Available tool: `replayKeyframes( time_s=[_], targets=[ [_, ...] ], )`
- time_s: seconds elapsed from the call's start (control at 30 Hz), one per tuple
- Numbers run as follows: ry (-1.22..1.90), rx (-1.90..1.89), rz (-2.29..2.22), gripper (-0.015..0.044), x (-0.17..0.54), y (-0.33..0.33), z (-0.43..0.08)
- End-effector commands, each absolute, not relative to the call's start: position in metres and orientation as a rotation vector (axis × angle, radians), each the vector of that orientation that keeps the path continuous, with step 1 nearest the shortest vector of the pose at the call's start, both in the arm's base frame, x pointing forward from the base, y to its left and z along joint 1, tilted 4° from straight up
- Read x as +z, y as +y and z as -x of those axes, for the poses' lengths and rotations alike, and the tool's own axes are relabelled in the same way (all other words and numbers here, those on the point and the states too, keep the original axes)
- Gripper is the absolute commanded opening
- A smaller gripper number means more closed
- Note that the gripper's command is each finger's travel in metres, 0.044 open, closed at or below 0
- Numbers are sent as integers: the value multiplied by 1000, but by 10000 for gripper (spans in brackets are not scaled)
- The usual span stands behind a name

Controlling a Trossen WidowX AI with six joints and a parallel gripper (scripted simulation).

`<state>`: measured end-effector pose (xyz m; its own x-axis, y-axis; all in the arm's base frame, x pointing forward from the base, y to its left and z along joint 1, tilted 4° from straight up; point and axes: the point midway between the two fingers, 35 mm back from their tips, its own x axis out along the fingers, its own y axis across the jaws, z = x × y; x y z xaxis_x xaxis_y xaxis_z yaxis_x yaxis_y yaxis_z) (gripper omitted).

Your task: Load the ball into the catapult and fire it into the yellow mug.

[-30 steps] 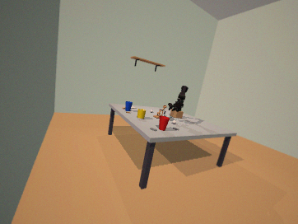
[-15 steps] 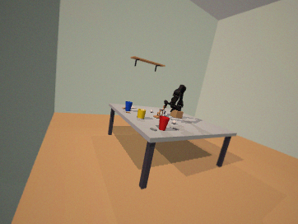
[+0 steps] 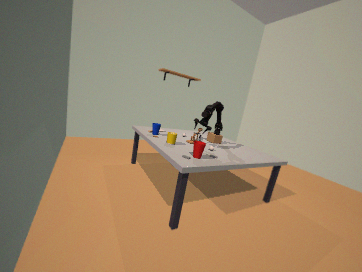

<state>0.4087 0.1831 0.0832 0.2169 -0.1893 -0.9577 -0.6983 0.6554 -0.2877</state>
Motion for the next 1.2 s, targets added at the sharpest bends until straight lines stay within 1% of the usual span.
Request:
replayKeyframes(
  time_s=[0.0,0.53,1.0,1.17],
  targets=[
    [1295,367,698,440,93,178,-431],
    [1143,239,331,440,131,150,-495],
    [928,160,-79,440,190,108,-565],
    [904,155,-117,440,197,103,-571]
  ],
)
